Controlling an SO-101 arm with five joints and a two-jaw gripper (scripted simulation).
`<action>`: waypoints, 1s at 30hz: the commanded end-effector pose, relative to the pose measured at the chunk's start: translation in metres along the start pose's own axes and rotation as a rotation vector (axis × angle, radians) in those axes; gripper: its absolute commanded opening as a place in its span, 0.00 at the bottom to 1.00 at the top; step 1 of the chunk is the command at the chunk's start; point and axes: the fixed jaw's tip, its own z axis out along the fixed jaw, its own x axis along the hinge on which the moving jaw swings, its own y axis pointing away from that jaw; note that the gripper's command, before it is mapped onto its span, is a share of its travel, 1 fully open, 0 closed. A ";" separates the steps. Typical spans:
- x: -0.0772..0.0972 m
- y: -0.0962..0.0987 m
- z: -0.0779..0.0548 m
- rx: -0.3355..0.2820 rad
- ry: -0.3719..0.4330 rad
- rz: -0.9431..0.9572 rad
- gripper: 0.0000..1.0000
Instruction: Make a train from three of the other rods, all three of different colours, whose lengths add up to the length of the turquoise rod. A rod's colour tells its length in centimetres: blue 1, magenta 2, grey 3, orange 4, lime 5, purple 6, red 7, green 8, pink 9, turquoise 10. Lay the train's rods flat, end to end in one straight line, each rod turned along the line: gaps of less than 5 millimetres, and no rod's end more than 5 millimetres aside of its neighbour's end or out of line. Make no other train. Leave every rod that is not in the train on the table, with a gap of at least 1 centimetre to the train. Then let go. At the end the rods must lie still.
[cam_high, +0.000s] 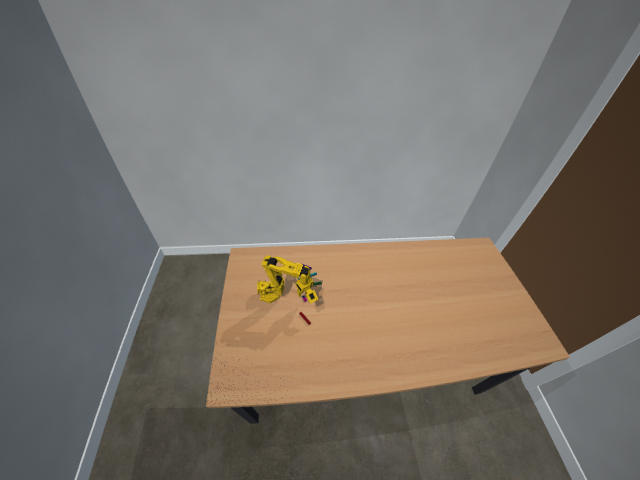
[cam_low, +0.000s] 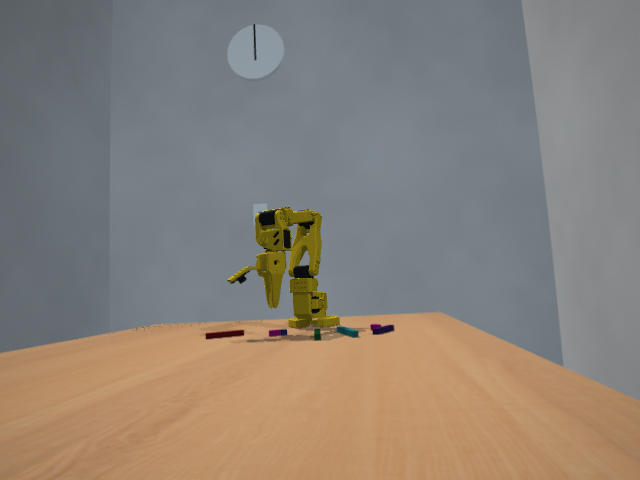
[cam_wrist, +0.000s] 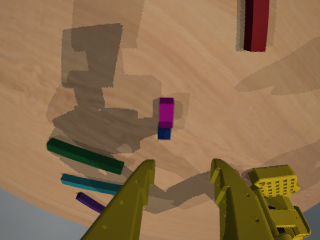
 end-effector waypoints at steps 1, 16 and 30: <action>-0.005 0.006 -0.011 -0.050 -0.050 -0.011 0.17; -0.006 0.006 -0.011 -0.048 -0.051 -0.046 0.17; -0.008 0.005 -0.011 -0.045 -0.054 -0.157 0.17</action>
